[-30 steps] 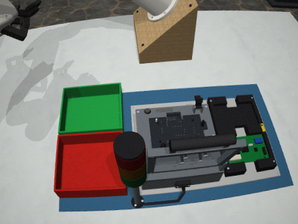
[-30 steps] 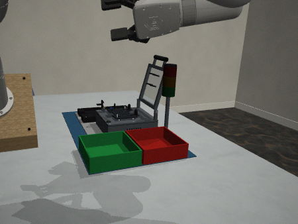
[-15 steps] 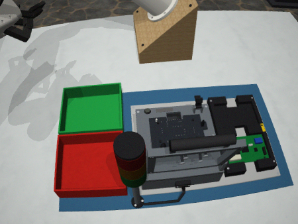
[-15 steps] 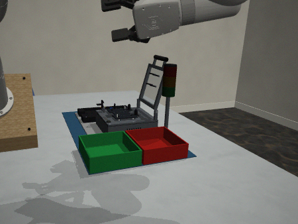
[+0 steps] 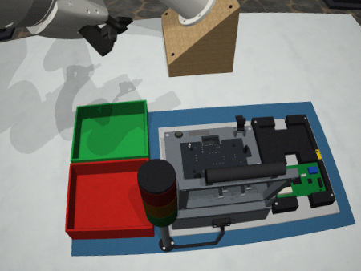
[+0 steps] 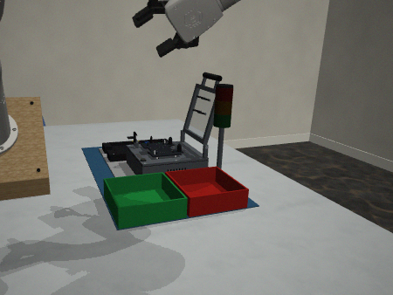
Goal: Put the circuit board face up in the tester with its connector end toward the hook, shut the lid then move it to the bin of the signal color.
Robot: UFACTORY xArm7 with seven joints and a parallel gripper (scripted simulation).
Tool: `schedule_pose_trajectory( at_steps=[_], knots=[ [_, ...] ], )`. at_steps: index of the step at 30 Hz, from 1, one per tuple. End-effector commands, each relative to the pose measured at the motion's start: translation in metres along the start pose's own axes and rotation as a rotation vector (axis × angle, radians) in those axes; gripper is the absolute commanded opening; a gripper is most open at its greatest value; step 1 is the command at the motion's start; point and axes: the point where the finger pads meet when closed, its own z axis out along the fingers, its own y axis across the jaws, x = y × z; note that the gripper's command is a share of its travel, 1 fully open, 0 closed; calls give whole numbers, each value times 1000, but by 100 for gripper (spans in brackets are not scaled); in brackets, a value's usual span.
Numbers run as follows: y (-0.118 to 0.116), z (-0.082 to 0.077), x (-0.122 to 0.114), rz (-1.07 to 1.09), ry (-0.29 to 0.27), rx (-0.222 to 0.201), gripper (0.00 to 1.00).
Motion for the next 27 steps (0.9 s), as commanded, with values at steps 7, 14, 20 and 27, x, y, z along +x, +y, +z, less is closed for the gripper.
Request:
schedule_pose_trajectory(
  at_steps=[7,14,20,27],
  knots=[
    [68,15,74,72,-167,-238,100],
    [112,25,121,120,-273,-389,100],
    [149,33,161,158,-359,-516,100],
    [194,43,210,205,-466,-673,100]
  ],
)
